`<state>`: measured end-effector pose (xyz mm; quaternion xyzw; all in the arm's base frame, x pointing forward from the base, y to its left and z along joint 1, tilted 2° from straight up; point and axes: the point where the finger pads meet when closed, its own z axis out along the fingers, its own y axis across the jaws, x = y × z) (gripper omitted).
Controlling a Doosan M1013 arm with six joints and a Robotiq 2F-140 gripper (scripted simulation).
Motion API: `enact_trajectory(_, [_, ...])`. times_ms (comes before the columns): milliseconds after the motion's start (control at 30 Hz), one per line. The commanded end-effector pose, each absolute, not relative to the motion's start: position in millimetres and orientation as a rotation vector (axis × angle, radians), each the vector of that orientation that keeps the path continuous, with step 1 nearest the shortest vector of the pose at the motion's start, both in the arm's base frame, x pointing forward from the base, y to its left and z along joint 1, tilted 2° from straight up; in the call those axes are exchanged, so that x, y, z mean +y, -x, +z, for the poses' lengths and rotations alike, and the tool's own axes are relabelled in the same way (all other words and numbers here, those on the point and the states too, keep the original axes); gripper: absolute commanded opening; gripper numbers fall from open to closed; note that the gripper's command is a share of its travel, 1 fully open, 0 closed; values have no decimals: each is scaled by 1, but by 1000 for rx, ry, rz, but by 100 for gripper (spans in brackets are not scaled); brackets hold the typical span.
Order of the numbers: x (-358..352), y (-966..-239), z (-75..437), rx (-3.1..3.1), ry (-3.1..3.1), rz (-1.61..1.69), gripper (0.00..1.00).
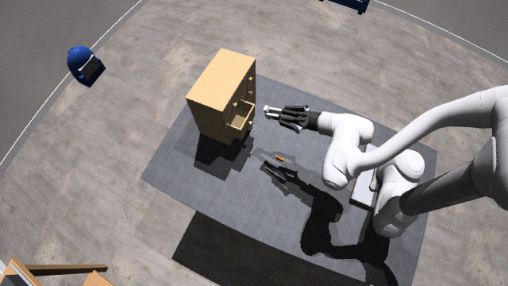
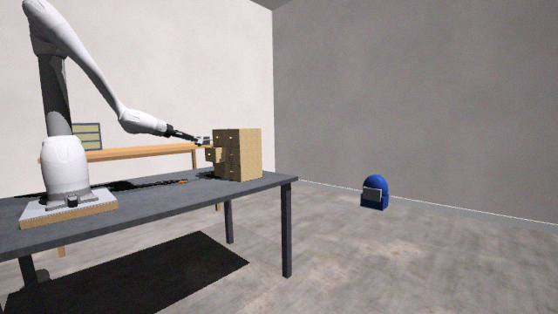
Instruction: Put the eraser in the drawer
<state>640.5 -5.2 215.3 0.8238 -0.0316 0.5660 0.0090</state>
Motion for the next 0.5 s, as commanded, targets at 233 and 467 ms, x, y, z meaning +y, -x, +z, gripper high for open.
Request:
enact_trajectory(233, [-8,-682,215,-99,-2573,1768,11])
enact_trajectory(467, [-9,-702,214,-99,-2573,1768,11])
